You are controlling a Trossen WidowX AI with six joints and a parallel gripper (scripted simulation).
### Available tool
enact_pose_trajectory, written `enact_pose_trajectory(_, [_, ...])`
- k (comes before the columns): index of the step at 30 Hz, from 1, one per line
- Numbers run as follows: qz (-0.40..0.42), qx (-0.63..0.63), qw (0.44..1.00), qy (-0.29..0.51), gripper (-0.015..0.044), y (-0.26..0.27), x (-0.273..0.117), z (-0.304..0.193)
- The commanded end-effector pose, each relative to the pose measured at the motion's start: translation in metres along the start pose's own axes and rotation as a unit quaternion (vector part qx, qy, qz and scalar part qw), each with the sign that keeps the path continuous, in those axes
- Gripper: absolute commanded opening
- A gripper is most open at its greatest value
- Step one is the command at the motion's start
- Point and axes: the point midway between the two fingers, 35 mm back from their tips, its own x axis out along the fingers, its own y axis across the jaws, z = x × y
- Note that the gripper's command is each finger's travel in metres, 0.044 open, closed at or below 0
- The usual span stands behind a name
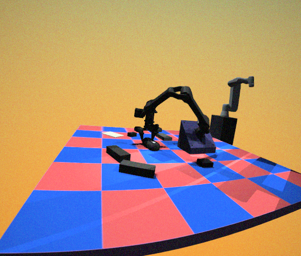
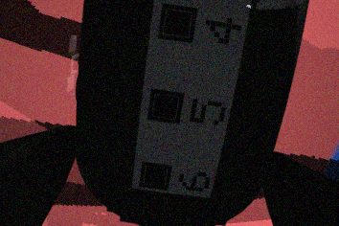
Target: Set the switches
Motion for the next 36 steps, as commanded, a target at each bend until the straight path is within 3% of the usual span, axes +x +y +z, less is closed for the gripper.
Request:
enact_pose_trajectory(1, [-0.003,-0.001,1.0,0.001,0.0336,-0.001,-0.005,0.001])
enact_pose_trajectory(36, [-0.003,-0.001,1.0,0.001,0.0336,-0.001,-0.028,0.009])
